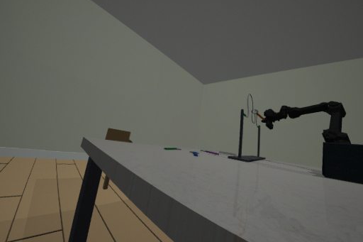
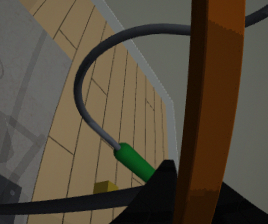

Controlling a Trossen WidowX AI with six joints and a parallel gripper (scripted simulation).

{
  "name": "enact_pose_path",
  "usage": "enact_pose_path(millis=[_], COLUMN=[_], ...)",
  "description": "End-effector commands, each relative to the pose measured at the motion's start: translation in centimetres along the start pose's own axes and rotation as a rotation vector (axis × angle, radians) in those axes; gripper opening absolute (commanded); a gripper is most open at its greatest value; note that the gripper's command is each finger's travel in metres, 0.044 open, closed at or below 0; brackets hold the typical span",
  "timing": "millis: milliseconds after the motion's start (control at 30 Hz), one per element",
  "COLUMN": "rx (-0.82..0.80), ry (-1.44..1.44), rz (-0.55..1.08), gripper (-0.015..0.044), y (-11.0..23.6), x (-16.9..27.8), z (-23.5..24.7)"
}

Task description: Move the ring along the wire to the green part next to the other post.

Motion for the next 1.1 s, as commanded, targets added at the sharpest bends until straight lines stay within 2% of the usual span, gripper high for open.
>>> enact_pose_path(millis=[0,1067], rx=[0.051,0.396], ry=[0.079,0.688], rz=[0.004,0.058], gripper=[-0.0150,-0.0150], y=[0.1,0.0], x=[0.1,0.4], z=[-0.2,-1.4])
Point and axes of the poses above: the point midway between the two fingers, 35 mm back from their tips, its own y axis back along the fingers, its own z axis across the jaws, x = y × z, the point moved 10 cm from there along y, back along the fingers, and after that the axes turned 14 degrees about y, right-handed, at the moved point
